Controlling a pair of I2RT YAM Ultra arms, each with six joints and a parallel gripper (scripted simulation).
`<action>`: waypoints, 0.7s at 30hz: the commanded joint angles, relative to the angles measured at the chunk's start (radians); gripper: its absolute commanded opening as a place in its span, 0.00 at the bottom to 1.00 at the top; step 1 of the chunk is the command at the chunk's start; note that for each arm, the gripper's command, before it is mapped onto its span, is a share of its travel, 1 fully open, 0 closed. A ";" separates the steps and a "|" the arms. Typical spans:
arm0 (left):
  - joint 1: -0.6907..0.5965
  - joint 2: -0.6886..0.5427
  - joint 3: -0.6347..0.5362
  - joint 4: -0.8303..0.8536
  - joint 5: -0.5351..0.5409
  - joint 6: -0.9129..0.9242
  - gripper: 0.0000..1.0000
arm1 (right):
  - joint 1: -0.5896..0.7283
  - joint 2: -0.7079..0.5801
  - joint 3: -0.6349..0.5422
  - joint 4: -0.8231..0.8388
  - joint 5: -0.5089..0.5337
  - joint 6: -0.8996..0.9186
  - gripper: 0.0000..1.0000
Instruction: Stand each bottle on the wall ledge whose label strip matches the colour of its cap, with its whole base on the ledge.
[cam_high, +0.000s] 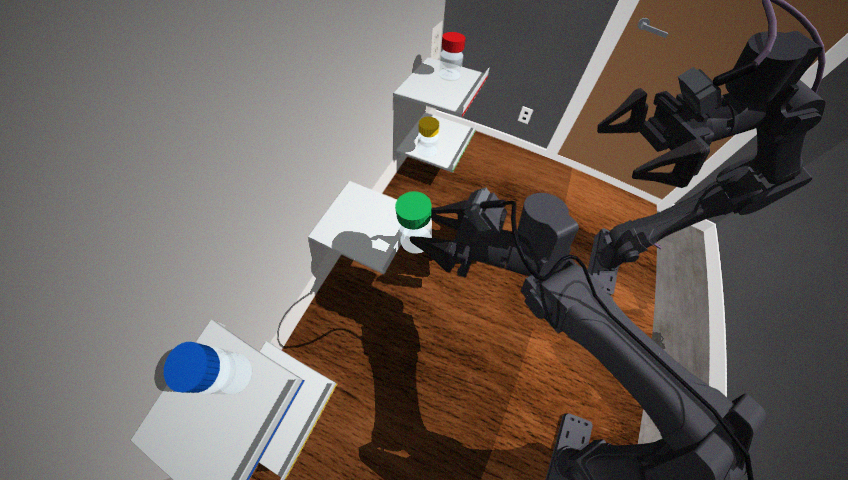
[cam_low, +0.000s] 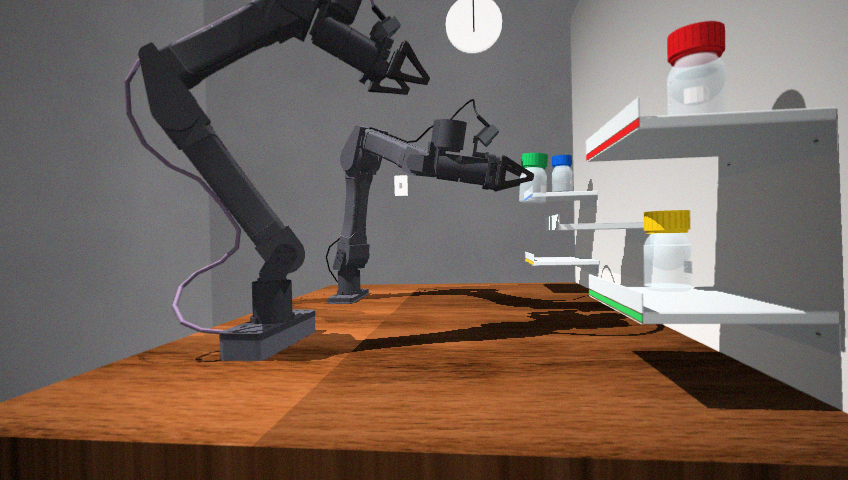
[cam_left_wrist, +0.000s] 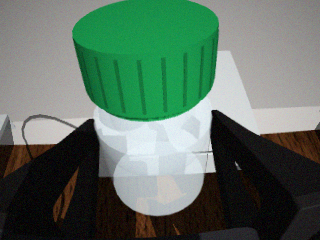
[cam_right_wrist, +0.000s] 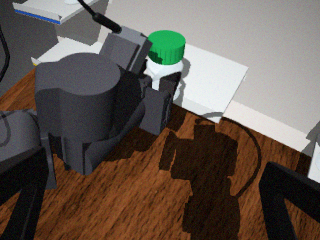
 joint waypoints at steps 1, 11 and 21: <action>0.005 -0.011 0.026 0.027 -0.004 -0.003 0.50 | -0.005 0.009 0.008 -0.014 -0.013 -0.002 1.00; 0.082 -0.099 -0.136 0.188 0.312 0.103 0.50 | -0.005 0.009 0.008 -0.014 -0.013 -0.002 1.00; 0.113 -0.109 -0.166 0.230 0.344 0.099 0.50 | -0.005 0.009 0.008 -0.014 -0.013 -0.002 1.00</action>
